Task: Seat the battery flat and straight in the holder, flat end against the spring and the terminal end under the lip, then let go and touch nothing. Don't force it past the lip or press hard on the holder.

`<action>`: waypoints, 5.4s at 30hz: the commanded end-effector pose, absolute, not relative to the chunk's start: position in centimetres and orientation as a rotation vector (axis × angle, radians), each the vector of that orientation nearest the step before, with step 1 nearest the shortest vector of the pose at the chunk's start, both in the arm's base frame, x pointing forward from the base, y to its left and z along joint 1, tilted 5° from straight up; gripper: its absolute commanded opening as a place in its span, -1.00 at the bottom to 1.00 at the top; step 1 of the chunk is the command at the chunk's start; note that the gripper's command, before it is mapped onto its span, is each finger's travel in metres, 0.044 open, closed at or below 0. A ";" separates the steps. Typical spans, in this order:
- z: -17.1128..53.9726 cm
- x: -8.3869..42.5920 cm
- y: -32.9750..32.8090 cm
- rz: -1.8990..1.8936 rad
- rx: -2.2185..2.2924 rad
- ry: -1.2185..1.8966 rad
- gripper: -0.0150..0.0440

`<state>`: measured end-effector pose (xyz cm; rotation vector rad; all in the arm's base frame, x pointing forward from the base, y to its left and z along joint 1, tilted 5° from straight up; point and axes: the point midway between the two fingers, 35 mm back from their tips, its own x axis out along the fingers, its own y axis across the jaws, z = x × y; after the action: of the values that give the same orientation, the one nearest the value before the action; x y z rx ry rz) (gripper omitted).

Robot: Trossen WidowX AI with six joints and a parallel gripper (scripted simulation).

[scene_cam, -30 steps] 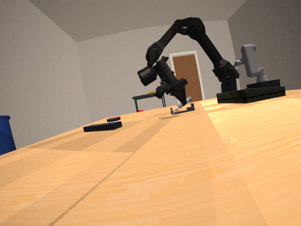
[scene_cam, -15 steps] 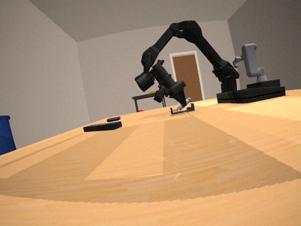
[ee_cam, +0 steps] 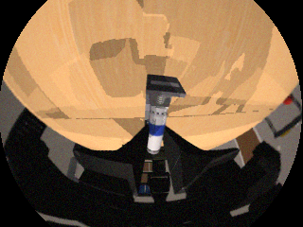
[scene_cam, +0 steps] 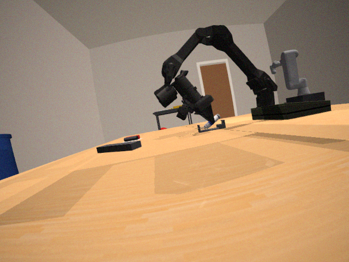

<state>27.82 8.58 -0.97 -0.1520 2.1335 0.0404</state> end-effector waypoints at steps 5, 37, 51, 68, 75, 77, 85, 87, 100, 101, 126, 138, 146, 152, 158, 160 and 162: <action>-1.1 28.5 8.6 0.045 -0.159 2.130 -0.28; -1.3 29.5 8.8 0.044 -0.161 2.089 -0.28; -1.5 29.2 8.8 0.046 -0.159 2.021 -0.28; -1.7 28.9 8.8 0.048 -0.156 1.938 -0.28; -1.8 28.8 8.8 0.048 -0.154 1.903 -0.28; -1.8 28.8 8.7 0.048 -0.154 1.894 -0.28; -1.9 28.6 8.7 0.049 -0.151 1.855 -0.28; -1.9 28.6 8.7 0.049 -0.150 1.845 -0.28; -2.0 28.3 8.7 0.050 -0.145 1.782 -0.28; -2.1 28.3 8.7 0.050 -0.144 1.777 -0.28; -2.2 27.7 8.6 0.053 -0.130 1.676 -0.28; -2.2 26.8 8.5 0.054 -0.127 1.667 -0.28; -2.2 26.3 8.4 0.056 -0.124 1.664 -0.28; -2.2 26.3 8.4 0.057 -0.123 1.662 -0.28; -2.2 26.3 8.4 0.057 -0.123 1.661 -0.28; -2.2 26.3 8.4 0.057 -0.122 1.661 -0.28; -2.2 26.3 8.4 0.057 -0.122 1.661 -0.28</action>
<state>26.39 8.42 -2.19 -0.1263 1.6594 0.0617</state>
